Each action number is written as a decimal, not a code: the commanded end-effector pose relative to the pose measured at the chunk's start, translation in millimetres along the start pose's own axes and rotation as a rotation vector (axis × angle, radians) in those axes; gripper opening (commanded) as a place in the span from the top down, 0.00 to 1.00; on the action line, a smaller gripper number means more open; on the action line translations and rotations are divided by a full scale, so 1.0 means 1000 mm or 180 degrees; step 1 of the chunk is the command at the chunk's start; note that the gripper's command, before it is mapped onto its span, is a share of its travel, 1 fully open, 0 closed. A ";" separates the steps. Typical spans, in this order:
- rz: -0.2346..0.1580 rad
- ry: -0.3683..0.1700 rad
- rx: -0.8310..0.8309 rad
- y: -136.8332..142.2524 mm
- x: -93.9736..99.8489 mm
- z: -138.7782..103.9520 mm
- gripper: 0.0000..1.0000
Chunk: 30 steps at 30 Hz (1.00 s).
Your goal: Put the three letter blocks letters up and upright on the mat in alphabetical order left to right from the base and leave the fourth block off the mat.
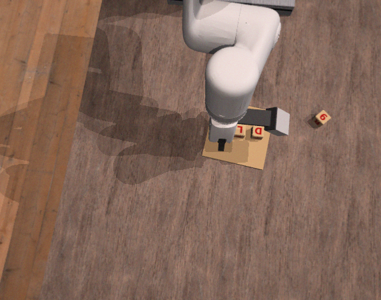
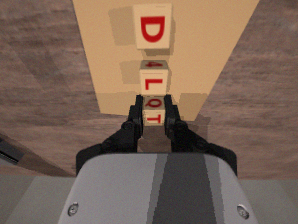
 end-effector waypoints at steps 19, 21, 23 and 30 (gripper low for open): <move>-0.0011 0.0001 0.0001 0.001 -0.003 0.000 0.79; -0.0011 0.0001 0.0001 0.001 -0.003 0.000 0.79; -0.0011 0.0001 0.0001 0.001 -0.003 0.000 0.79; -0.0011 0.0001 0.0001 0.001 -0.003 0.000 0.79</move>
Point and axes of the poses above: the point where the finger pads meet when closed, its own x axis back along the fingers, its own y axis across the jaws, z = x × y, the point moved 3 cm from there along x, back along the fingers, and after that the axes turned 8 degrees about -x, right-handed, at the moved point
